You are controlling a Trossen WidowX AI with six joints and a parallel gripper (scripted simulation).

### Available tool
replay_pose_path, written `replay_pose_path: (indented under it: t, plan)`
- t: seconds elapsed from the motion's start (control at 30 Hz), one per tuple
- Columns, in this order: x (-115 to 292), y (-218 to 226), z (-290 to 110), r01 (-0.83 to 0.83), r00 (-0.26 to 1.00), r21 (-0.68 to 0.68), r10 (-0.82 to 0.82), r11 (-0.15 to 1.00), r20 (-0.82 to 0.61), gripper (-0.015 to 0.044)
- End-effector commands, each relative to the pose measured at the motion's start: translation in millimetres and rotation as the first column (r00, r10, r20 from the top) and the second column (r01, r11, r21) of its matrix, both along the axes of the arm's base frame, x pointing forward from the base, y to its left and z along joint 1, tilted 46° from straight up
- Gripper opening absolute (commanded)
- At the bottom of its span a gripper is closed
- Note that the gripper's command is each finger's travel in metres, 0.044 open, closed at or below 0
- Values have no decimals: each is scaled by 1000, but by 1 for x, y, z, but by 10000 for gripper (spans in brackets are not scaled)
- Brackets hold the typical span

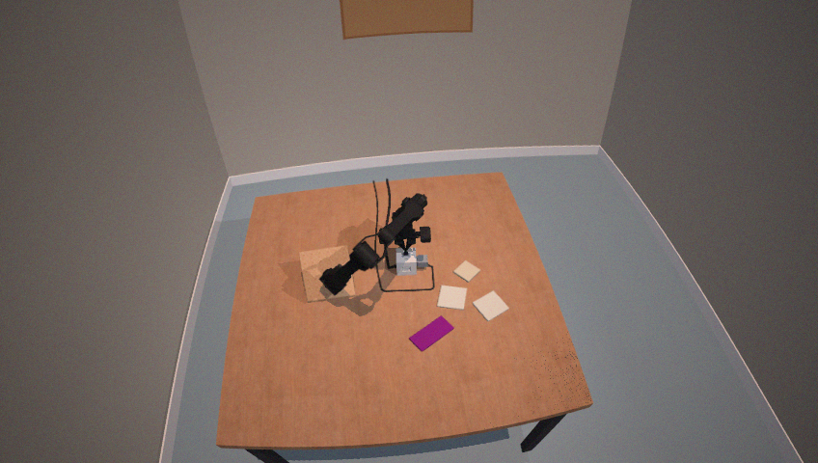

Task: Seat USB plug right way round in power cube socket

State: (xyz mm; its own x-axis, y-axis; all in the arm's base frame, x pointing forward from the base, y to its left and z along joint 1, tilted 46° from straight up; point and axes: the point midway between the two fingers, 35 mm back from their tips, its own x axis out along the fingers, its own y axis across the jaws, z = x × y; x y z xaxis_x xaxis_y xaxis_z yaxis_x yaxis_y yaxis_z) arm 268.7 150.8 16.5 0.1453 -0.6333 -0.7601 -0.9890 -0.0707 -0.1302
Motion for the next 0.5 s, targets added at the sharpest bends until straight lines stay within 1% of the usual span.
replay_pose_path:
  t: [0.0,0.47]
  plan:
    - [1,-1,-1,-2,1000,-3,2,1000,0,0]
    - [1,-2,-2,-2,1000,-3,2,1000,0,0]
